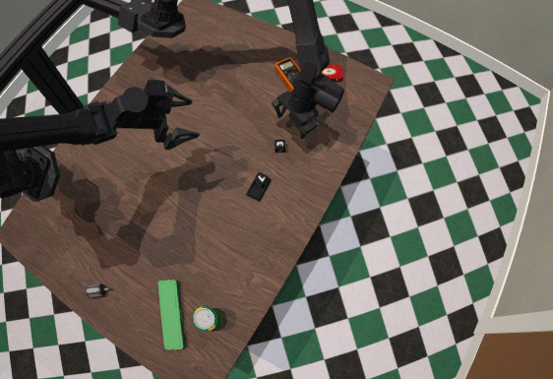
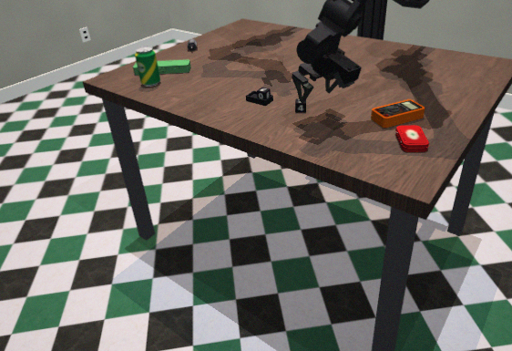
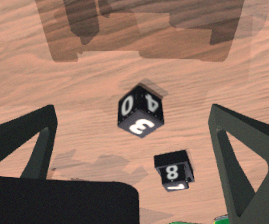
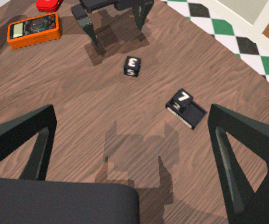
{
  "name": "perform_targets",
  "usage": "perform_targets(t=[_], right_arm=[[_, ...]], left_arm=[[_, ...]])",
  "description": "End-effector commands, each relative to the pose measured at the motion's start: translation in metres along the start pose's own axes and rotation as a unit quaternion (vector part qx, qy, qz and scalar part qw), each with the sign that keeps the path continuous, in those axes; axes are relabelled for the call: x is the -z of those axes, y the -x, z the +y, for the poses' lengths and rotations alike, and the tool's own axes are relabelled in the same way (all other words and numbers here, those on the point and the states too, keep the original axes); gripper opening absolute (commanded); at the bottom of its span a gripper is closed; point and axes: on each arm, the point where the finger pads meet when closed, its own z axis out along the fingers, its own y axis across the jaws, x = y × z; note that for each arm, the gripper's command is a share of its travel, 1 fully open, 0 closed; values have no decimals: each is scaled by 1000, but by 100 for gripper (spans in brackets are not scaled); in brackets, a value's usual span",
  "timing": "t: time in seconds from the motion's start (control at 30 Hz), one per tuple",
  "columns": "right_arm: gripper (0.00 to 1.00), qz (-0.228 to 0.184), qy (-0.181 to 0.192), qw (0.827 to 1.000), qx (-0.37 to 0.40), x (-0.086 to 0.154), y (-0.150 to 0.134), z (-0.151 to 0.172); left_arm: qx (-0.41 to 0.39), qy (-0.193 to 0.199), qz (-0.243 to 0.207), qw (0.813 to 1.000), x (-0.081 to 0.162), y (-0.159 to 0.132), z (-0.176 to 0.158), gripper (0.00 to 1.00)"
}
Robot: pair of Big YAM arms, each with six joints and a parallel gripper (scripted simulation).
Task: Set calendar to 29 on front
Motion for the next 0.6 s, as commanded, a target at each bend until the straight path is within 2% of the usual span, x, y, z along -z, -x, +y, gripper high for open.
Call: perform_targets(t=[0.0,0.37,0.43,0.47,0.53,0.57], right_arm=[[100,-11,-3,1000,-4,-3,12,-3],[100,-11,-3,1000,-4,-3,12,-3],[100,-11,-3,1000,-4,-3,12,-3],[100,-11,-3,1000,-4,-3,12,-3],[100,-11,-3,1000,-4,-3,12,-3],[100,-11,-3,1000,-4,-3,12,-3]], left_arm=[[41,-6,-2,999,-3,-4,1,100],[27,-11,-3,1000,0,-1,-4,100],[1,-16,-3,1000,1,-7,-9,77],[-15,-12,1,1000,-7,-13,-9,66],[-15,-12,1,1000,-7,-13,-9,66],[-27,-17,3,999,-7,-8,-12,55]])
